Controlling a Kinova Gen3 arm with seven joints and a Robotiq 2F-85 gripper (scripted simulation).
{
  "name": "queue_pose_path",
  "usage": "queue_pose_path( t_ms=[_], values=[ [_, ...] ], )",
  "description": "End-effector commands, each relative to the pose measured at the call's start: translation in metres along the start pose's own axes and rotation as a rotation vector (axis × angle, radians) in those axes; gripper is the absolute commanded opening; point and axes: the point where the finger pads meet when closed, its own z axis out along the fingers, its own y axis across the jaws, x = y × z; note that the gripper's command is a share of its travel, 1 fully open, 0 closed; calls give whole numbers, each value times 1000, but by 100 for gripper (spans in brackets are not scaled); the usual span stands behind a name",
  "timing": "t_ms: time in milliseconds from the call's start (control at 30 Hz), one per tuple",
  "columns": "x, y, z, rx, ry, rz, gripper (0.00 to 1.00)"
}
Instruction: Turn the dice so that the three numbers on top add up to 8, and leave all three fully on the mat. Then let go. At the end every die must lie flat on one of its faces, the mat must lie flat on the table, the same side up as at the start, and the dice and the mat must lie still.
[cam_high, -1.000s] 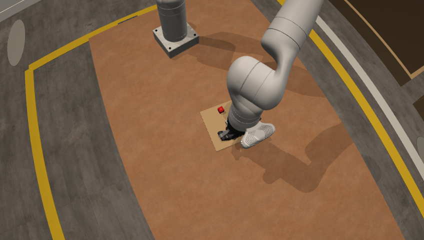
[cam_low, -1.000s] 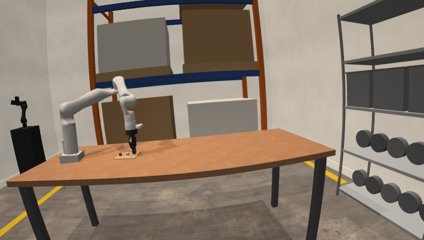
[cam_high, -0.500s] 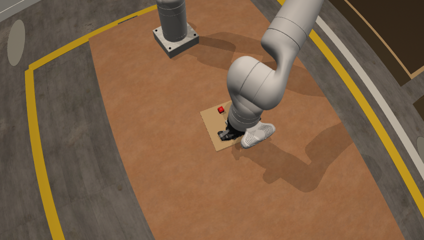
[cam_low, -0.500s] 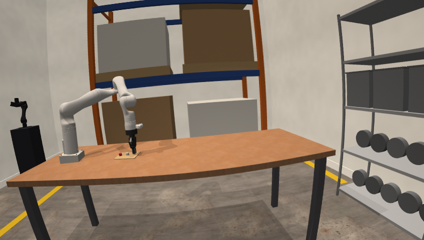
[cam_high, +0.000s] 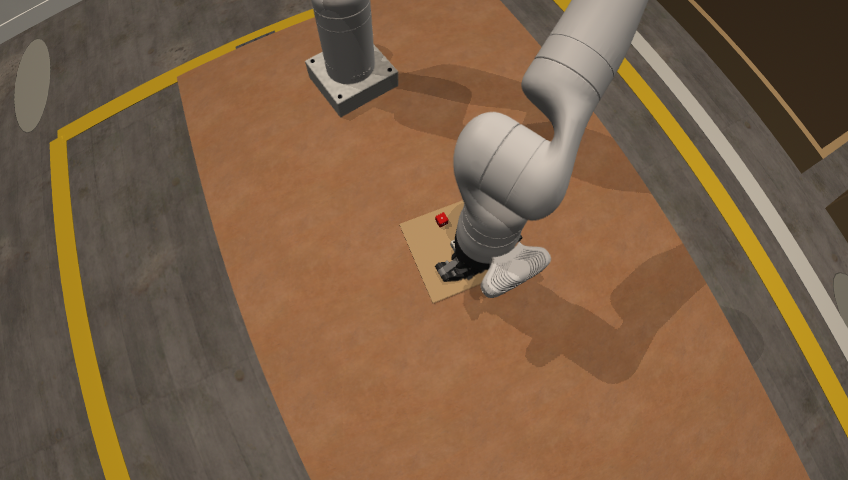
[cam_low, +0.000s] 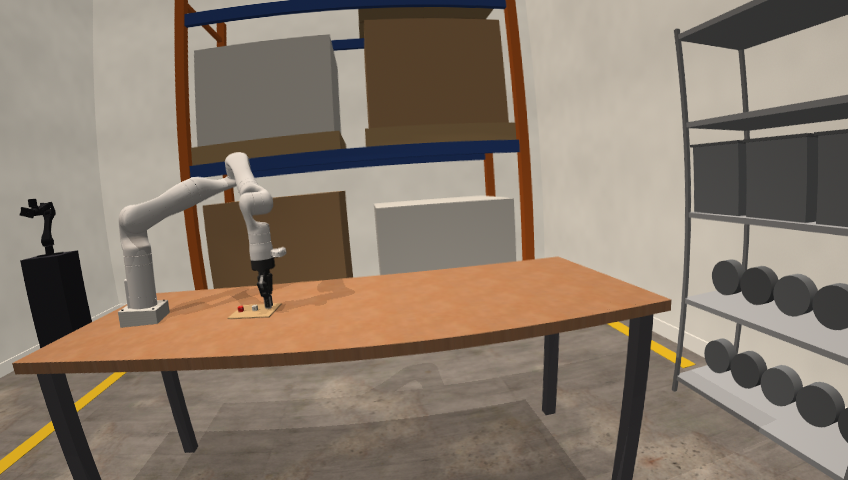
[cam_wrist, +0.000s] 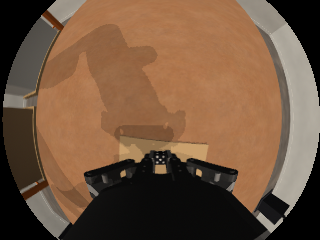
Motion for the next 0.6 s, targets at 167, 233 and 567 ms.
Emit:
queue_pose_path(
  t_ms=[167,233,567],
  values=[
    [0,0,1,0,1,0,11],
    [0,0,2,0,1,0,11],
    [0,0,3,0,1,0,11]
  ],
)
